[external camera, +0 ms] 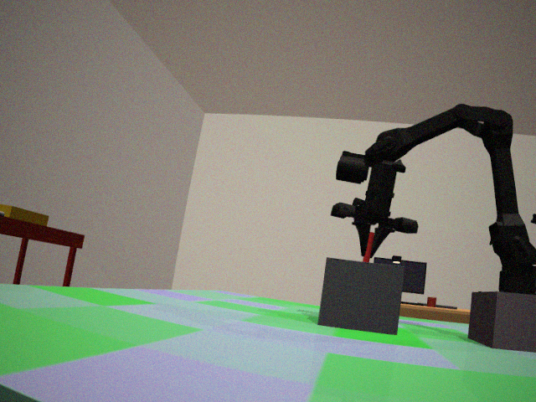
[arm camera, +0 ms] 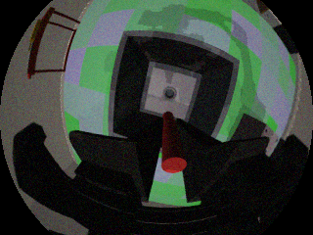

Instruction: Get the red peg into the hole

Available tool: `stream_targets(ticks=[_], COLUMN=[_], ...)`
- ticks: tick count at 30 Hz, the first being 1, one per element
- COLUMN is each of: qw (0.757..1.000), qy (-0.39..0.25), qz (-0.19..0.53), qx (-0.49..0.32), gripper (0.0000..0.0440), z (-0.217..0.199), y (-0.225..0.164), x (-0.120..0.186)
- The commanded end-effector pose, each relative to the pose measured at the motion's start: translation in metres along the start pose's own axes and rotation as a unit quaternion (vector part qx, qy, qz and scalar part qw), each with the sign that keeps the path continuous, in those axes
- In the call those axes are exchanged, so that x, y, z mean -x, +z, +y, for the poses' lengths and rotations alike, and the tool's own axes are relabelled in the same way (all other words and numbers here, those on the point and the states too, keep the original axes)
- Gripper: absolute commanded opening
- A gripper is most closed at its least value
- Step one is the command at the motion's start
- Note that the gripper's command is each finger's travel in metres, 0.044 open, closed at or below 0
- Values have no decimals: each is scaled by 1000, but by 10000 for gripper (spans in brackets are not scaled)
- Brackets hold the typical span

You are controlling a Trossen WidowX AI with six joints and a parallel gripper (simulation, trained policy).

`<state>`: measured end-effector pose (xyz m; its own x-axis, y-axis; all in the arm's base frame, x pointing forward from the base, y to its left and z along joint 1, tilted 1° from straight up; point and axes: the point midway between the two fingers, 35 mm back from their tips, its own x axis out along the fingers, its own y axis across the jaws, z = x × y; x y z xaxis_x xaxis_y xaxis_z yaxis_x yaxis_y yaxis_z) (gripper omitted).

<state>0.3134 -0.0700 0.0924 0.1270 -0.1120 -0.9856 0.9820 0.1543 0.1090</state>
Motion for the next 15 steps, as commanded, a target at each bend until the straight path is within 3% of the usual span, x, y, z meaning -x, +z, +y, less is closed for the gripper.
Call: stream_targets(ticks=[1, 15], qw=[1000, 1000], qy=[-7, -11], qz=[8, 24], qx=[1, 3], gripper=[0, 0], z=[-3, -3], y=[1, 16], x=[-10, -43])
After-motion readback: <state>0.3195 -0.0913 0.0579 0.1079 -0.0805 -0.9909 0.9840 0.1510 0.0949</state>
